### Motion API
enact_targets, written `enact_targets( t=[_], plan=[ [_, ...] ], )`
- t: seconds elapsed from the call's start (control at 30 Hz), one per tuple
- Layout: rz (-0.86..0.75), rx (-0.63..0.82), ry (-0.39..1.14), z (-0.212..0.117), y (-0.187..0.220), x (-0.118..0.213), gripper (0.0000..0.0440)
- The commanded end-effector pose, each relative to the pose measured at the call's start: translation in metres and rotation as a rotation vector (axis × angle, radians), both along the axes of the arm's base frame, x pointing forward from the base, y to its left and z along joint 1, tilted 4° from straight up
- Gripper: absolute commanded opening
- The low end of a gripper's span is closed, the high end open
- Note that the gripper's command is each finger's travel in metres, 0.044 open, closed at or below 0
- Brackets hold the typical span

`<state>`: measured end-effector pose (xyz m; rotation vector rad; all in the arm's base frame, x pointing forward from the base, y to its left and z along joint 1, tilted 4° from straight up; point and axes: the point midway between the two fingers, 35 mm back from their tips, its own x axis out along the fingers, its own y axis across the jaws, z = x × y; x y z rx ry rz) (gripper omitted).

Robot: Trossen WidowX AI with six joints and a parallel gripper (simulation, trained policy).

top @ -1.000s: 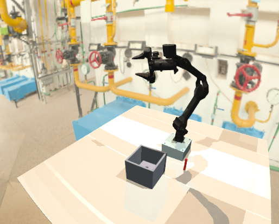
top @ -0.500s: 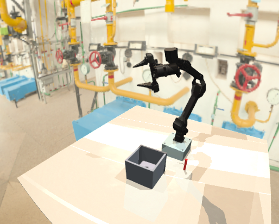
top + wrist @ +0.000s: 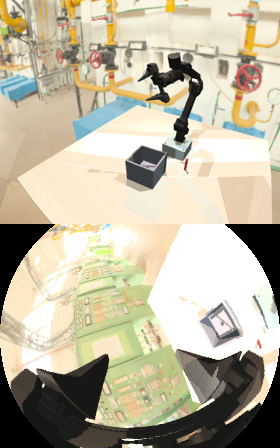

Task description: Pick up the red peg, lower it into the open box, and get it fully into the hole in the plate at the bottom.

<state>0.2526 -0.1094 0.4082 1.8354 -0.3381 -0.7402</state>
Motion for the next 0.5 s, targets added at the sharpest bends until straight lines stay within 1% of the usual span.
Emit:
enact_targets(
  t=[0.0, 0.23, 0.47],
  plan=[
    [0.046, 0.053, 0.006, -0.01, 0.013, 0.007, 0.044],
    [0.154, 0.169, 0.033, -0.032, 0.047, 0.021, 0.044],
    [0.261, 0.273, 0.092, -0.057, 0.083, 0.03, 0.0439]
  ],
)
